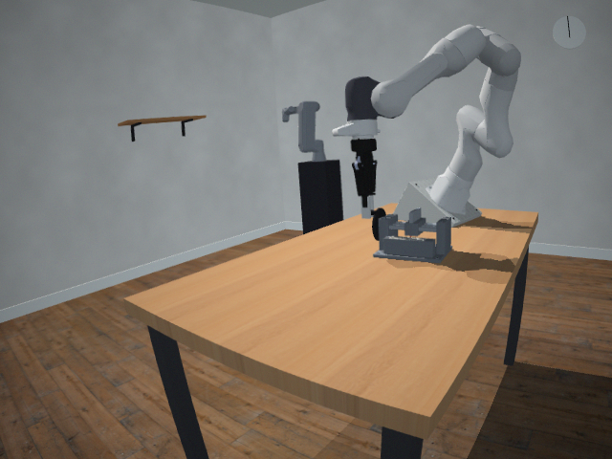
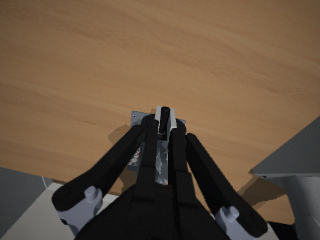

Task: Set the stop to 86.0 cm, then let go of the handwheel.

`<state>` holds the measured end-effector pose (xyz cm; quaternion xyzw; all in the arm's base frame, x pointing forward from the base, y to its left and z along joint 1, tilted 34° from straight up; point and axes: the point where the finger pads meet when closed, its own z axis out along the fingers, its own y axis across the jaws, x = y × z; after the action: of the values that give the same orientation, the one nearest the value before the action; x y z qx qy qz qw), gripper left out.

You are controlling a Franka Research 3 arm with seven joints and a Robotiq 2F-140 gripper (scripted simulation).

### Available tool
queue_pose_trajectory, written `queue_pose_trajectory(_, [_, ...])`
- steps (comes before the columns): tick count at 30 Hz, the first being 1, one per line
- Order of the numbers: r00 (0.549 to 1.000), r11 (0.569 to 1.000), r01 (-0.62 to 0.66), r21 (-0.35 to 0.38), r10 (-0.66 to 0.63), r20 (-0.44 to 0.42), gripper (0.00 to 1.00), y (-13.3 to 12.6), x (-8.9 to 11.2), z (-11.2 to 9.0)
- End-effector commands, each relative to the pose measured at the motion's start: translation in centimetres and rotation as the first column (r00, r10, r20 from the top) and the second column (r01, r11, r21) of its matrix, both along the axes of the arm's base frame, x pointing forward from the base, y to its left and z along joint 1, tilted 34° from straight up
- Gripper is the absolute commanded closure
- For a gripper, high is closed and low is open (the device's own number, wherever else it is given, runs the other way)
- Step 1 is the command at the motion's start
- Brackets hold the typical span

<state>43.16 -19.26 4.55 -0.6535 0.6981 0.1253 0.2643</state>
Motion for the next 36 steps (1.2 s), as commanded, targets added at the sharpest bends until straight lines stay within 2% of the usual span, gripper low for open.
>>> queue_pose_trajectory(1, [1.0,1.0,0.006,0.0,-0.006,-0.005,0.96,0.1,0.9,-0.2])
queue_pose_trajectory(13, [1.0,1.0,0.006,0.0,-0.006,-0.005,0.96,0.7,2.8,-1.1])
queue_pose_trajectory(21, [1.0,1.0,0.006,0.0,-0.006,-0.005,0.96,1.7,3.7,-2.7])
queue_pose_trajectory(28, [1.0,1.0,0.006,0.0,-0.006,-0.005,0.96,3.0,3.1,-4.8])
queue_pose_trajectory(36, [1.0,1.0,0.006,0.0,-0.006,-0.005,0.96,3.5,2.1,-5.6])
